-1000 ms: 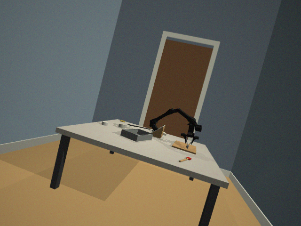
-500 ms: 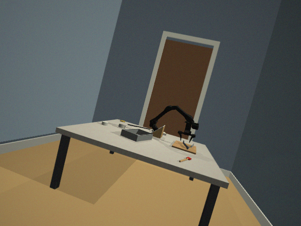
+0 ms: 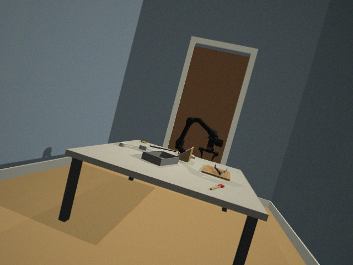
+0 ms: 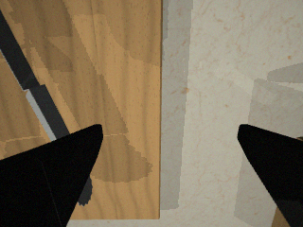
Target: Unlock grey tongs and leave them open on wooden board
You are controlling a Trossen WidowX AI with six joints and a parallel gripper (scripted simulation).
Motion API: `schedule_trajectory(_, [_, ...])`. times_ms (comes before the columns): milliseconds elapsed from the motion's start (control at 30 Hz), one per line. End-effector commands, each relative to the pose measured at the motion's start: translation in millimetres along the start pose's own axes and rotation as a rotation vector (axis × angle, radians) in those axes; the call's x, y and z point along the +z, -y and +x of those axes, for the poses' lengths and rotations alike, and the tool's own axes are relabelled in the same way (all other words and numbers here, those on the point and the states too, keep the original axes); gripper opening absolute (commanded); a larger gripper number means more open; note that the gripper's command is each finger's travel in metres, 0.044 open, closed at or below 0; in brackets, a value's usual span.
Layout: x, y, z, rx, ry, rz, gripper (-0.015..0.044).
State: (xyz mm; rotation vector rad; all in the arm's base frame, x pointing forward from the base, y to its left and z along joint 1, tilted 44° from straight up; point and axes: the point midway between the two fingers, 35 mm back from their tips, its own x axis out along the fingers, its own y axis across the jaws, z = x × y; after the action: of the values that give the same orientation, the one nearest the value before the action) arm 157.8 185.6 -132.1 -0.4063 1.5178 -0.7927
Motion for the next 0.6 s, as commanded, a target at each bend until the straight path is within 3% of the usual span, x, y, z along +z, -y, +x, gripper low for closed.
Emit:
schedule_trajectory(0, [0,-1,-25,0.018,0.002,0.004,0.0440])
schedule_trajectory(100, [-1,-1,-46,0.016,0.001,0.006,0.0440])
schedule_trajectory(567, [-2,-1,-47,0.016,0.001,0.006,0.0440])
